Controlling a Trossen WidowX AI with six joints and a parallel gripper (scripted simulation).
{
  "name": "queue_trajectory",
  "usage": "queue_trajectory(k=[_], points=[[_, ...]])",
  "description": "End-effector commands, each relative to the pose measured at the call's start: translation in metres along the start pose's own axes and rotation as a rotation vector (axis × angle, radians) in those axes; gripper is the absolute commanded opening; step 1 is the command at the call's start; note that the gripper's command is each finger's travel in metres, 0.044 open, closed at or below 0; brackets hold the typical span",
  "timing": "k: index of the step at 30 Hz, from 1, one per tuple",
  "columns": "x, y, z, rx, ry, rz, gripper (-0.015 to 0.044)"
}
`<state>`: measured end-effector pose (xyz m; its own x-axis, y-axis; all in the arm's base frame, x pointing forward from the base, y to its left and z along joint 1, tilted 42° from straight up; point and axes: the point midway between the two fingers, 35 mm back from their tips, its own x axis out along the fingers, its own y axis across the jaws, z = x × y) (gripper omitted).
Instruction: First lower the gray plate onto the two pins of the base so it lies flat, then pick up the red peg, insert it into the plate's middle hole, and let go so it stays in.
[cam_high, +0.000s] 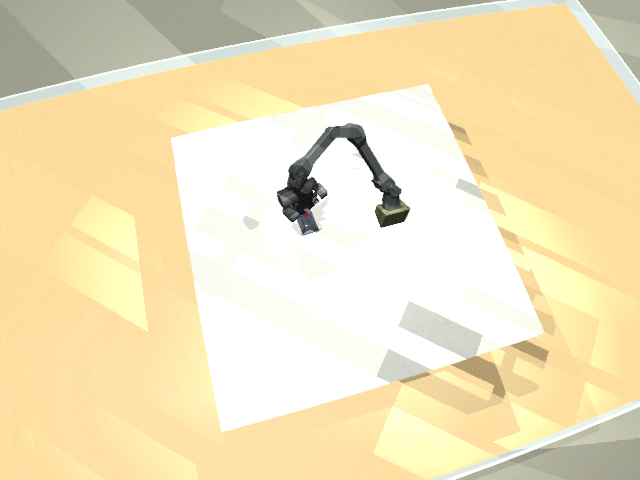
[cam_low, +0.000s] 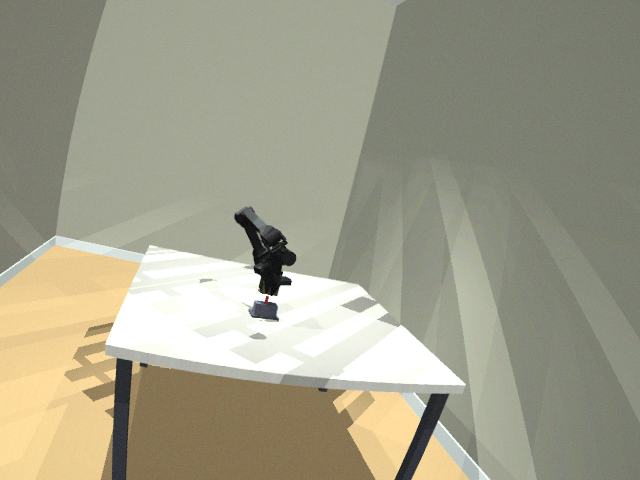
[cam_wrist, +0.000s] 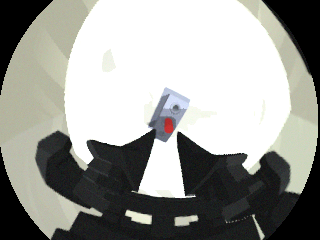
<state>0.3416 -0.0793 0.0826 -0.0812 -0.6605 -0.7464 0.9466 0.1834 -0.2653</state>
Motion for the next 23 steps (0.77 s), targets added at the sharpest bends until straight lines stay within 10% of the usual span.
queue_trajectory(k=[1,23], points=[[-0.001,0.000,0.000,-0.002,-0.001,-0.002,0.0150],[-0.020,-0.001,-0.005,-0.007,-0.004,-0.005,0.0150]])
